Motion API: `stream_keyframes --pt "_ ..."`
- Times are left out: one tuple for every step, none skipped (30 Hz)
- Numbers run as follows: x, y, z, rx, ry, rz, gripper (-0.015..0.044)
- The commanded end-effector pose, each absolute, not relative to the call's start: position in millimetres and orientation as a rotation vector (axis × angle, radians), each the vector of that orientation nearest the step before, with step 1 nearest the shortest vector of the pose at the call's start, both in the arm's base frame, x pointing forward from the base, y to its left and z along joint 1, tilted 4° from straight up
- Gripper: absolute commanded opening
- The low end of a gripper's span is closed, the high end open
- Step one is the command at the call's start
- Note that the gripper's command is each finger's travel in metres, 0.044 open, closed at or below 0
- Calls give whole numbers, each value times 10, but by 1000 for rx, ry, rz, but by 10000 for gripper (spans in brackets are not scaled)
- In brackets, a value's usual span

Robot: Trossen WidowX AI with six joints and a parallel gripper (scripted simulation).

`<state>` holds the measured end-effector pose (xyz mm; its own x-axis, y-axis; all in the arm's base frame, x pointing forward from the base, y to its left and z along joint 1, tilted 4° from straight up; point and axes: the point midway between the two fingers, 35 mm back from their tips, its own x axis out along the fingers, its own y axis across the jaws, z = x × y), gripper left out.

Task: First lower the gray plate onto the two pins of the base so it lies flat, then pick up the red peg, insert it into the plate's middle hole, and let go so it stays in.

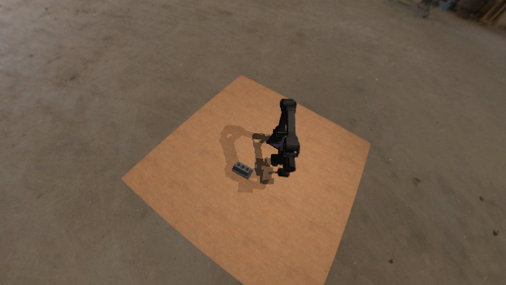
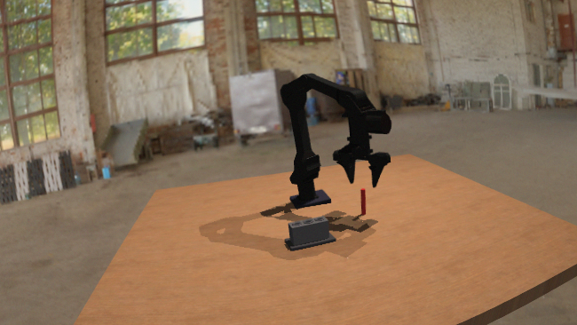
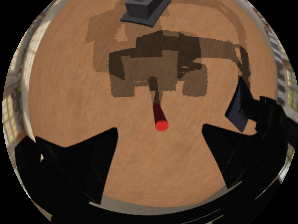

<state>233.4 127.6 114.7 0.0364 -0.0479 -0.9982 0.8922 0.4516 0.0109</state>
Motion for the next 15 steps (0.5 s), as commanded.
stream_keyframes --pt "2330 1271 1061 825 1344 -872 440" --pt "2332 1271 1045 825 1344 -872 440" --pt "2333 1271 1029 825 1344 -872 440" --pt "2335 1270 1012 825 1344 -872 440" --pt "2336 1270 996 825 1344 -872 440" --pt "2337 1270 980 825 1344 -872 440" --pt "2338 1269 963 825 1344 -872 440" --pt "2339 1269 947 825 1344 -872 440" --pt "2340 1268 931 825 1344 -872 440" --pt "2341 1268 914 825 1344 -872 440" --pt "2342 1267 898 825 1344 -872 440" --pt "2342 1266 882 825 1344 -872 440" --pt "2343 1265 866 825 1344 -872 440" --pt "2343 1264 850 825 1344 -872 440" --pt "2344 1264 833 825 1344 -872 440"
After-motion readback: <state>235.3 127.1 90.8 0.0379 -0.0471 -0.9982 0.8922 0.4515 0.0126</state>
